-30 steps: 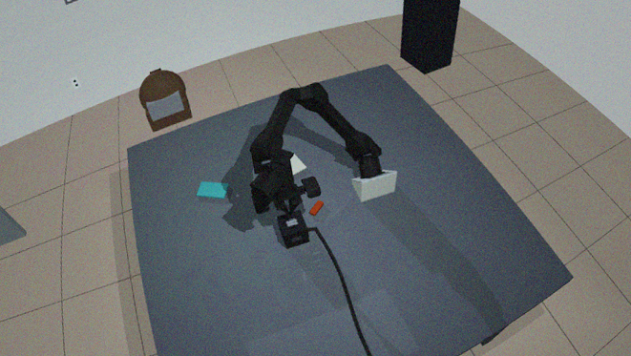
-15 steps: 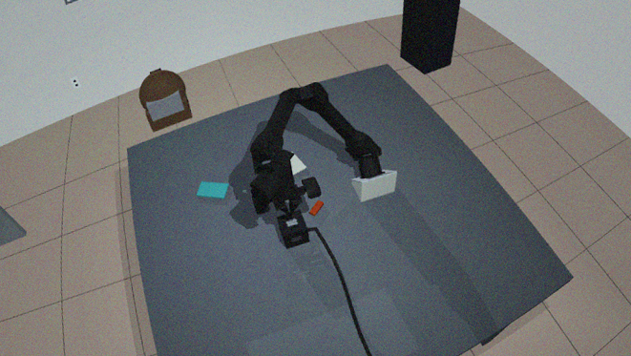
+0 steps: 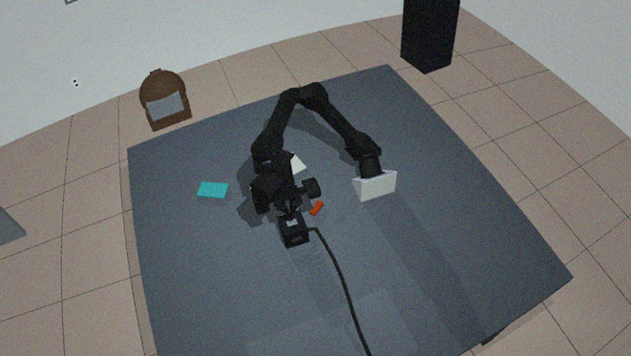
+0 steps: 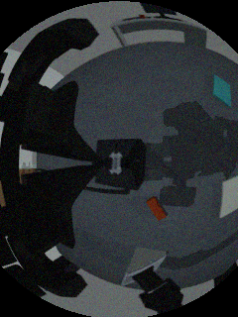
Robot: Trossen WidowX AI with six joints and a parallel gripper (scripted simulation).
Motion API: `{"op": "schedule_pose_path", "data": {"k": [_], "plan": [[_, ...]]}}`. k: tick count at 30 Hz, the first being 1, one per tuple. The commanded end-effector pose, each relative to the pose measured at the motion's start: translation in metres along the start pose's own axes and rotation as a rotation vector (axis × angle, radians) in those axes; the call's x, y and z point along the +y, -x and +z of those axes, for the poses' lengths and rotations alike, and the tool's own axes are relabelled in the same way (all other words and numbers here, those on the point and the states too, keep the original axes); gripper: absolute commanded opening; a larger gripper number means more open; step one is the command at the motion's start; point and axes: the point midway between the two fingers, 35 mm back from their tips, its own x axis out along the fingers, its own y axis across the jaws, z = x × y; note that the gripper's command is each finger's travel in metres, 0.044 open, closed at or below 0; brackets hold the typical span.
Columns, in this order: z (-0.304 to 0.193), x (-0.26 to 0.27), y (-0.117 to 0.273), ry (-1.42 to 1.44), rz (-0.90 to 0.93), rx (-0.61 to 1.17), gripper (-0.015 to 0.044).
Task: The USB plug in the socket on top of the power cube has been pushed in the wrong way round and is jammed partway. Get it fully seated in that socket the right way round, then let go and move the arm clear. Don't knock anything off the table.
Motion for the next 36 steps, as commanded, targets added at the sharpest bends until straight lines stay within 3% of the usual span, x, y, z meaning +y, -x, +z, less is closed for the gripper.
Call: {"op": "schedule_pose_path", "data": {"k": [1,36], "plan": [[-0.0007,-0.0002,-0.0002,0.002,-0.001,0.008,0.0000],[-0.0005,-0.0002,-0.0044,0.002,-0.001,0.009,0.0000]]}}
